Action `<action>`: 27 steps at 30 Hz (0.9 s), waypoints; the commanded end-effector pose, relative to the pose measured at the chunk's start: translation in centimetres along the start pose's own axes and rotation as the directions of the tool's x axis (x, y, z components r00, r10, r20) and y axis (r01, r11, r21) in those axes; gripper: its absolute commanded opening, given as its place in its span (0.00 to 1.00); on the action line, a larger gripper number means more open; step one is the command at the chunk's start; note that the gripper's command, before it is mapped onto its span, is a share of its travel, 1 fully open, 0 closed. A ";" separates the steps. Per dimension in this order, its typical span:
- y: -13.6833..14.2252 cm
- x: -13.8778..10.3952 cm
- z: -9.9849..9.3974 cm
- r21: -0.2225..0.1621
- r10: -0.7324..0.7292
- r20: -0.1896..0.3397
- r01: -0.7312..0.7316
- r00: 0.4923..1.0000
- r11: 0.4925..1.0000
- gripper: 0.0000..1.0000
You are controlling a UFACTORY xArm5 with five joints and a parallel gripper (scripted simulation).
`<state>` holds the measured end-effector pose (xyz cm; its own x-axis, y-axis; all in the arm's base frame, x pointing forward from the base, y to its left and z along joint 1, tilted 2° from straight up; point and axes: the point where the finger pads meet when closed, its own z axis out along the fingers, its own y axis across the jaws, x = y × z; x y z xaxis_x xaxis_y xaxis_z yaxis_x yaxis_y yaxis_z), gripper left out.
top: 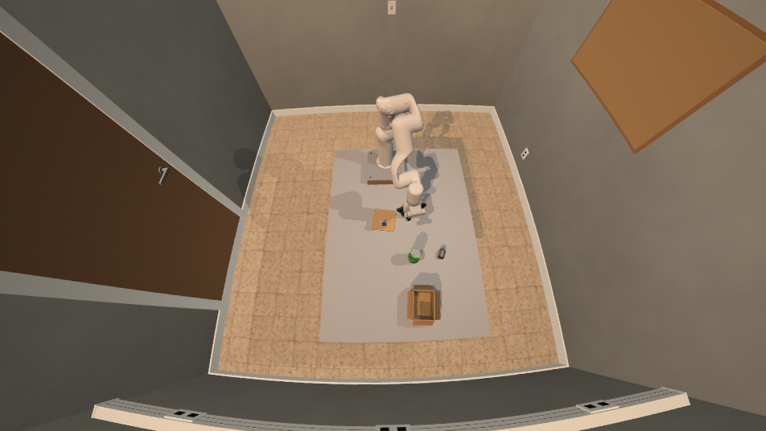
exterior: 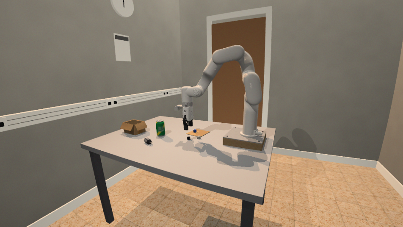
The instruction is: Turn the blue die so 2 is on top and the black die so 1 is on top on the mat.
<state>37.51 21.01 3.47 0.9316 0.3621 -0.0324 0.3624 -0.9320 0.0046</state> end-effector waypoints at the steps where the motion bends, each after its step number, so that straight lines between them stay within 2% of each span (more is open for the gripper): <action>1: 0.0 0.1 -0.1 0.000 -0.049 -0.004 0.049 0.999 0.999 1.00; 5: 0.0 0.1 -0.1 0.000 -0.054 -0.004 0.054 0.999 0.999 1.00; 6: 0.0 0.1 -0.1 0.000 -0.054 -0.004 0.054 0.999 0.999 0.36; 27: 0.0 0.1 -0.1 0.000 -0.054 -0.004 0.054 0.999 0.999 0.36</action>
<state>37.48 20.99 3.40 0.9105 0.4124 -0.0323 0.4126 -0.9109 0.0028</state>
